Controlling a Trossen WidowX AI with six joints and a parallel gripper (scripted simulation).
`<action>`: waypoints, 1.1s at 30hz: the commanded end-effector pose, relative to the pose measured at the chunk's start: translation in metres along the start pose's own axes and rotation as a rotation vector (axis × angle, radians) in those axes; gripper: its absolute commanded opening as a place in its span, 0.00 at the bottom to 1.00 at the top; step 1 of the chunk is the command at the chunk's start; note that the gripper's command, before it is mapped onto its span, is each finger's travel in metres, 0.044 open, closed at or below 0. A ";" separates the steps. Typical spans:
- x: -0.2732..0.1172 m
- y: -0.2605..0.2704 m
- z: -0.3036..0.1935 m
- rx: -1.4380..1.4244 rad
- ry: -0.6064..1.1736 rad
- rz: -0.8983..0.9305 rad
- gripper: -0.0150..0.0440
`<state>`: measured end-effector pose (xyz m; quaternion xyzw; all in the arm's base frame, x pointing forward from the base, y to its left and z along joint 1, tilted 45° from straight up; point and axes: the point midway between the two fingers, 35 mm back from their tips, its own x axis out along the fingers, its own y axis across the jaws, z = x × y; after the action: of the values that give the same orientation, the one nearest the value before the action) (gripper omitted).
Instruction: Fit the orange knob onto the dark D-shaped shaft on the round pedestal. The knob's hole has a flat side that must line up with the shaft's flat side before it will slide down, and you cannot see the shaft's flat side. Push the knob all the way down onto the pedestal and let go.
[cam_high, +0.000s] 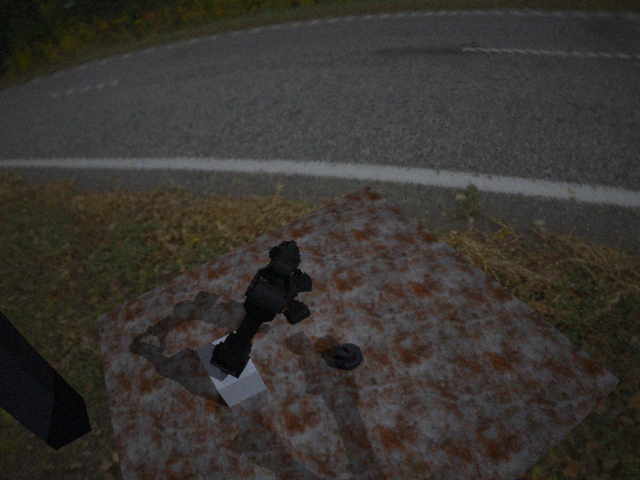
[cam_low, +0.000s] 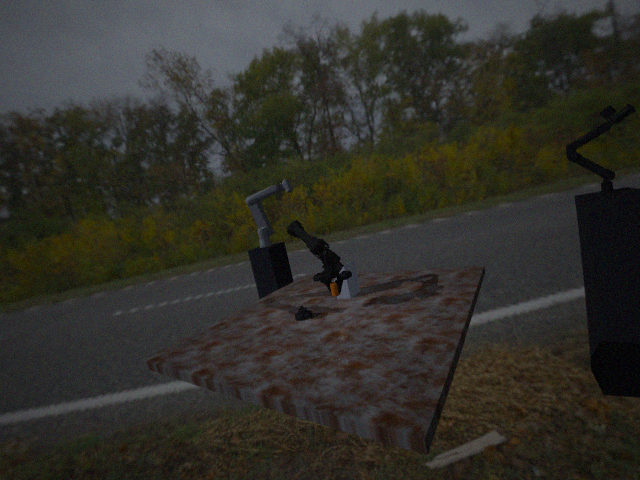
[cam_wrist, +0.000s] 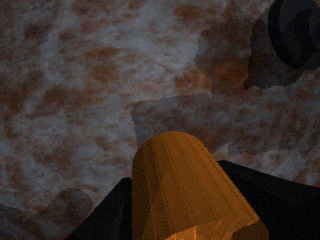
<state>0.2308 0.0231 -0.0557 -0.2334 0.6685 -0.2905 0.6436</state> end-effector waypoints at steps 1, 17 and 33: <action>-0.032 0.003 -0.003 0.006 -0.005 0.005 0.25; -0.051 -0.009 0.004 0.006 -0.003 0.009 0.25; -0.041 -0.040 0.031 0.001 -0.008 0.030 0.25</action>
<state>0.2539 0.0256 -0.0037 -0.2247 0.6739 -0.2832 0.6443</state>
